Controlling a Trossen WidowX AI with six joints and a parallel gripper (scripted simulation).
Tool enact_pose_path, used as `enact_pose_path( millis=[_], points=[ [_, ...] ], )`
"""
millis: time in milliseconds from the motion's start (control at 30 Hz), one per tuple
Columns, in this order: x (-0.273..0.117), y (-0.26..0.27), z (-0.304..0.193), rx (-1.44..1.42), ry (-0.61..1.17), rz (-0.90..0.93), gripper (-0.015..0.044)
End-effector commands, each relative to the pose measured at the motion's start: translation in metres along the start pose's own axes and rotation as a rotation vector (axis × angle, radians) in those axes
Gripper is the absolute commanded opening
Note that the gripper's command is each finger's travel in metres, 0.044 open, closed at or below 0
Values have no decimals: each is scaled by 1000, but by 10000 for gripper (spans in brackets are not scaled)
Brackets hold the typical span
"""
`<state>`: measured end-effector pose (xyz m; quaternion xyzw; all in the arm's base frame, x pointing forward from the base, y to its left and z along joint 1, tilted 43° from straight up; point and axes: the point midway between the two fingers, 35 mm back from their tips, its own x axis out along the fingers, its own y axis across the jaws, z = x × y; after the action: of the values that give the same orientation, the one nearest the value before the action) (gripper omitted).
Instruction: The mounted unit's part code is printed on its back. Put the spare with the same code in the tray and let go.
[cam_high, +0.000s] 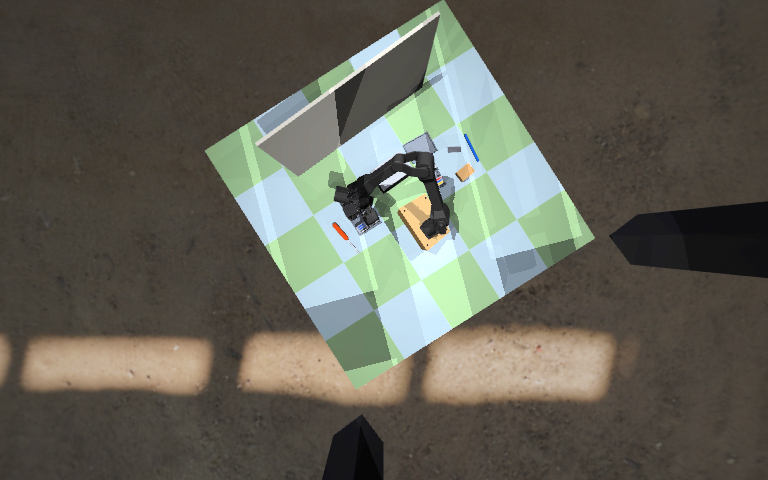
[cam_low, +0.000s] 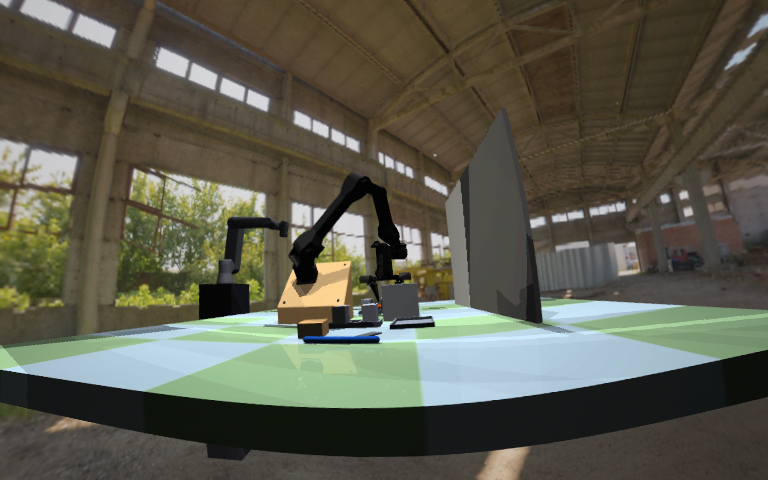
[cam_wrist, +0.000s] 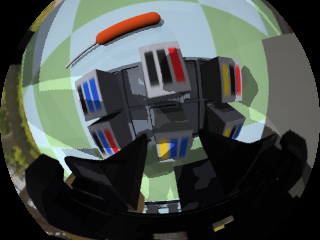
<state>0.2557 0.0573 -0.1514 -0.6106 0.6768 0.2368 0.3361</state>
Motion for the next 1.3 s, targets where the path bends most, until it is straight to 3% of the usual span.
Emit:
enact_pose_path(
  millis=[0, 1267],
  points=[
    [11, 3, -2, -10, 13, 6, 300],
    [25, 4, -3, -9, 15, 6, 300]
  ],
)
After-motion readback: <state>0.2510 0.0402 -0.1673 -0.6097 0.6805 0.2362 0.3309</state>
